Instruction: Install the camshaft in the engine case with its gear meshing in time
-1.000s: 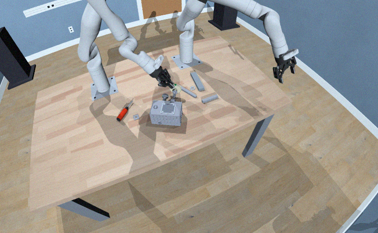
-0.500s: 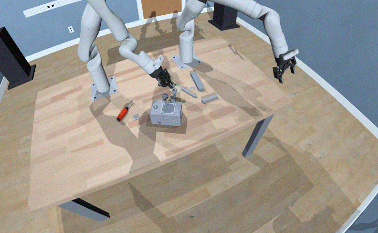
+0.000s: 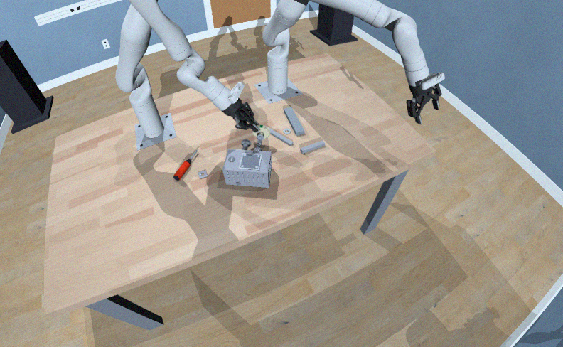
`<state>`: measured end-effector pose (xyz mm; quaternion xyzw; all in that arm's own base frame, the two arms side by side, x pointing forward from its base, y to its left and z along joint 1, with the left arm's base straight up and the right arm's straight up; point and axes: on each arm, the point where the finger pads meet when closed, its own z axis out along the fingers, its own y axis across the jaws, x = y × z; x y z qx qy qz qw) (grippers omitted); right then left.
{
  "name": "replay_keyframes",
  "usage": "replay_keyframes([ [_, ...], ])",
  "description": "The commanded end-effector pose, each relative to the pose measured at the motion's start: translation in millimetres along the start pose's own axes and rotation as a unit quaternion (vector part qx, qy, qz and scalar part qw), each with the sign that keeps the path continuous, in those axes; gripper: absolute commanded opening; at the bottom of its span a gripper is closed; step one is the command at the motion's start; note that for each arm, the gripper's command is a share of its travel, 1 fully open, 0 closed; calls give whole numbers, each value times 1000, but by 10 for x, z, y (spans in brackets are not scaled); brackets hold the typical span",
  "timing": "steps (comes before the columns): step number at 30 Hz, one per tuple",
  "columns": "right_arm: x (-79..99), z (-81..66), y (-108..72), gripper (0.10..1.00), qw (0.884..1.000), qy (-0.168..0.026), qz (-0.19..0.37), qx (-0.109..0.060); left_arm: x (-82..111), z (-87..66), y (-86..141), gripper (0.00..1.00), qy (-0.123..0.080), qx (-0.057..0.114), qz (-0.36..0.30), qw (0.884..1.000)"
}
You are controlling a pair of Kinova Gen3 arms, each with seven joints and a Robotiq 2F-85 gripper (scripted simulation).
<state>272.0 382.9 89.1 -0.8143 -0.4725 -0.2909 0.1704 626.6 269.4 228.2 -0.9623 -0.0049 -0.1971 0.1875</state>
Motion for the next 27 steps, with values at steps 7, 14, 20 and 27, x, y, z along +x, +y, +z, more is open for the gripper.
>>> replay_keyframes([
  [7, 12, -4, 1, 170, 1000, 1, 0, 0, 10, -12, -8, 1000, 1, 0, 0, 1000],
  [14, 12, -4, 1, 170, 1000, 1, 0, 0, 10, -12, -8, 1000, 1, 0, 0, 1000],
  [20, 12, -4, 7, 170, 1000, 1, 0, 0, 10, -12, -8, 1000, 1, 0, 0, 1000],
  [27, 12, -4, 29, 170, 1000, 1, 0, 0, 10, -12, -8, 1000, 1, 0, 0, 1000],
])
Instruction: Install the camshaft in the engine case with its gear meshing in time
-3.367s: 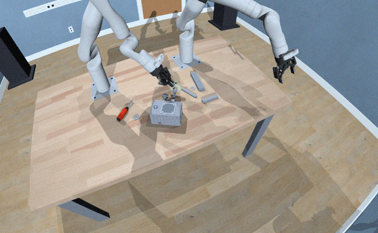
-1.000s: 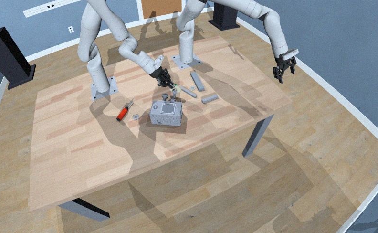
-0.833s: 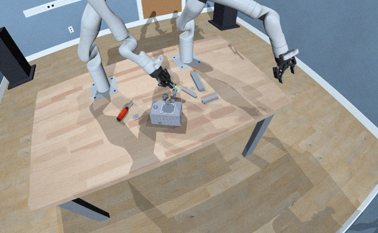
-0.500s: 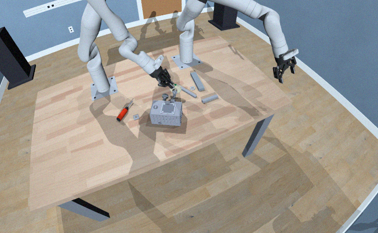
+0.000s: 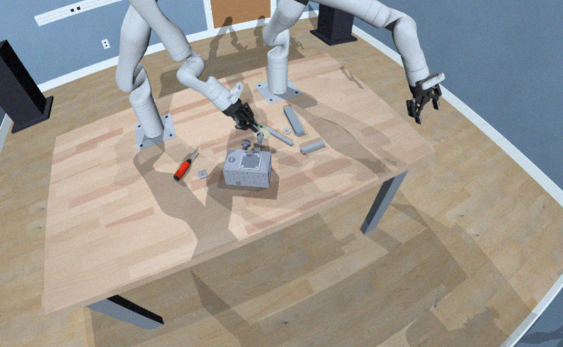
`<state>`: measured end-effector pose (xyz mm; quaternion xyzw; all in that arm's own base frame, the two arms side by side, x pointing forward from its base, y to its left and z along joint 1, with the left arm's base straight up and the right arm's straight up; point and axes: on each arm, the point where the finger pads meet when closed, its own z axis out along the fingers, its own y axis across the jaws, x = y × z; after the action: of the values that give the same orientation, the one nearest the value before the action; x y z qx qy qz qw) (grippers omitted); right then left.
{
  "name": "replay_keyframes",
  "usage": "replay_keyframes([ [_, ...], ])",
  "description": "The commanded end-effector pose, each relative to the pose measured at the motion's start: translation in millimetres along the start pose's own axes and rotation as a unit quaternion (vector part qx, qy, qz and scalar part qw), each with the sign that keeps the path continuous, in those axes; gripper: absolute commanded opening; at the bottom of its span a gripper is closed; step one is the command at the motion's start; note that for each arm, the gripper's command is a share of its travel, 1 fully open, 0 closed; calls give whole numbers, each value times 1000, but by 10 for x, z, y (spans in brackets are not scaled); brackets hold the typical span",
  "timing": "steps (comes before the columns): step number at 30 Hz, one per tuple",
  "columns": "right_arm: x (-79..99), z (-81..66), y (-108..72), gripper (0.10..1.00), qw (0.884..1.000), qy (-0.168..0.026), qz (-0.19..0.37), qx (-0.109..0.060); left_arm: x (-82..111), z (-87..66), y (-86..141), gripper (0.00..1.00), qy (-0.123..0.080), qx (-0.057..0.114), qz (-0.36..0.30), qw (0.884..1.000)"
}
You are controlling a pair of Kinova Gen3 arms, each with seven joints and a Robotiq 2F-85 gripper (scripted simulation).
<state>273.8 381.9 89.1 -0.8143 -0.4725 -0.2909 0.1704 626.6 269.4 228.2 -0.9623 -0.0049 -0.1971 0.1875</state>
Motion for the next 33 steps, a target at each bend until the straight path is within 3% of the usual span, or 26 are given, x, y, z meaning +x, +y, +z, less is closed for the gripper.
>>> replay_keyframes([
  [1, 12, -4, 8, 170, 1000, 1, 0, 0, 10, -12, -8, 1000, 1, 0, 0, 1000],
  [33, 12, -4, 113, 170, 1000, 1, 0, 0, 10, -12, -8, 1000, 1, 0, 0, 1000],
])
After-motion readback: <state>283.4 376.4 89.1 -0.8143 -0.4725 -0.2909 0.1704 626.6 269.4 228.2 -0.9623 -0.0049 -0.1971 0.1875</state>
